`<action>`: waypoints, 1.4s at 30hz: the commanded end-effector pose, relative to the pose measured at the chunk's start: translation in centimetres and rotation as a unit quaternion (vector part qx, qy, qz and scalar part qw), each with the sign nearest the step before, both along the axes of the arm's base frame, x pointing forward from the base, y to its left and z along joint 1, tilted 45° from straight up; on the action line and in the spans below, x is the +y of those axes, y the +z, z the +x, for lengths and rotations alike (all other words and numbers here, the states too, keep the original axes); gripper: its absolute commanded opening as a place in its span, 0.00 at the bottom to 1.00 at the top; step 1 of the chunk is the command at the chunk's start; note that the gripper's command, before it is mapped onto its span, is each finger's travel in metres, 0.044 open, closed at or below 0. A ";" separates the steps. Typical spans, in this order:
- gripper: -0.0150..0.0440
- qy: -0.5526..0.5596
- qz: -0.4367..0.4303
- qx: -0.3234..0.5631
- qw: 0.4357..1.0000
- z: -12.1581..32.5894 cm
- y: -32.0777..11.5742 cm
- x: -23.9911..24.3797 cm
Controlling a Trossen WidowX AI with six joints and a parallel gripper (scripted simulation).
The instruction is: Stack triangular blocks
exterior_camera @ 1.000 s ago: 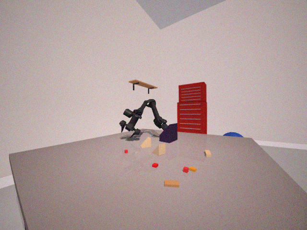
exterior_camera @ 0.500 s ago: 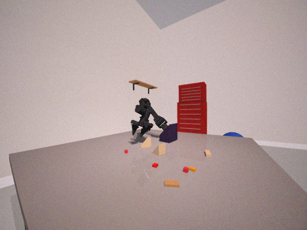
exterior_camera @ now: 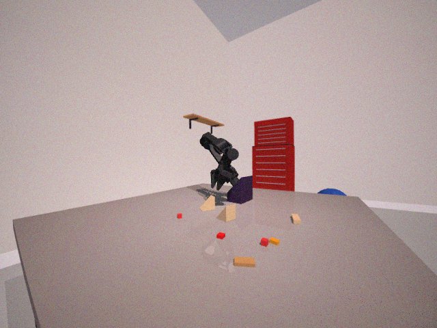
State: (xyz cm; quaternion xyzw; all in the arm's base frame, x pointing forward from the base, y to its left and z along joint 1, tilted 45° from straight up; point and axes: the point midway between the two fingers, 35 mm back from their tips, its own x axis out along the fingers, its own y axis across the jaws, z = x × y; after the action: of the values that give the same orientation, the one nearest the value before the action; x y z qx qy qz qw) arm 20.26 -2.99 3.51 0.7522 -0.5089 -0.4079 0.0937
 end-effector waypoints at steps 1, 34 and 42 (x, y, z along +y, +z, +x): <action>1.00 0.020 -0.012 0.034 0.999 -0.4 0.0 0.6; 1.00 0.024 0.005 0.037 0.999 0.9 -3.0 -2.1; 1.00 0.025 0.005 0.036 0.999 1.2 -3.7 -3.1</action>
State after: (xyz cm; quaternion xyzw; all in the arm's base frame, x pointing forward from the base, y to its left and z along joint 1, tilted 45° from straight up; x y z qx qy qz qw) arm 21.38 -5.58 0.10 0.7500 -0.4845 -0.4354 0.1148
